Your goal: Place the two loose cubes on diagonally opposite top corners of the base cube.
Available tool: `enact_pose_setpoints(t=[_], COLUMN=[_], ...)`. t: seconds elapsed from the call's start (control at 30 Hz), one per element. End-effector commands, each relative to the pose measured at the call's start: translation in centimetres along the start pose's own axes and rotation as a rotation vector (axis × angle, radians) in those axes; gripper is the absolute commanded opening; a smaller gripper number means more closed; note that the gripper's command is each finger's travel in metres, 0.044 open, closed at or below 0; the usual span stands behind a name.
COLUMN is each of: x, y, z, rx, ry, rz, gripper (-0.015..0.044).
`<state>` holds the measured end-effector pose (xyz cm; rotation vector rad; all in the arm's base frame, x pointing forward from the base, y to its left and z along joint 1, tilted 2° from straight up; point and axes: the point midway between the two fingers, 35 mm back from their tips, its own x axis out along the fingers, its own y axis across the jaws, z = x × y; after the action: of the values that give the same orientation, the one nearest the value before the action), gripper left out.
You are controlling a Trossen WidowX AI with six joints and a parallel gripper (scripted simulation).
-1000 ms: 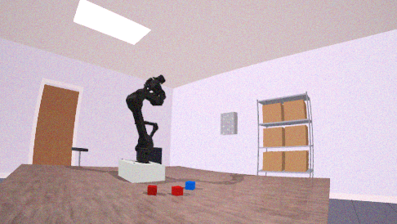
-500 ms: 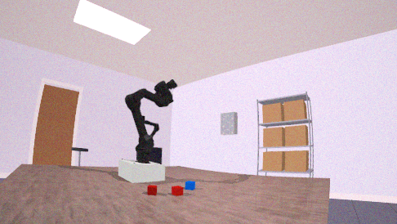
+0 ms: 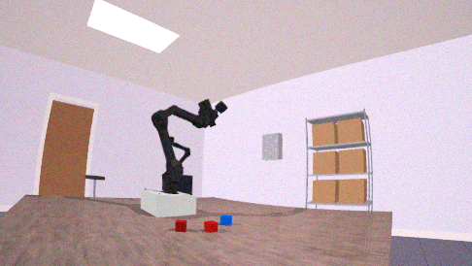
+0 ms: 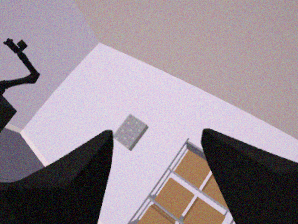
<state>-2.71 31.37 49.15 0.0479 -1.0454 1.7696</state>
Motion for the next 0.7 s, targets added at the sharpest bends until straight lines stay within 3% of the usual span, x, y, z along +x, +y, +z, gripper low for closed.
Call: enact_pose_setpoints(t=[0.0,0.33,0.67], x=[-0.6,-4.0,-9.8], y=[-1.5,-5.6,-9.3], z=[-3.3,-11.0,-17.6], rx=[-0.028,-0.089,-0.130], ry=[0.115,0.409,0.706], rz=[-0.039,-0.129,-0.203], gripper=[0.0265,0.0265,0.0265])
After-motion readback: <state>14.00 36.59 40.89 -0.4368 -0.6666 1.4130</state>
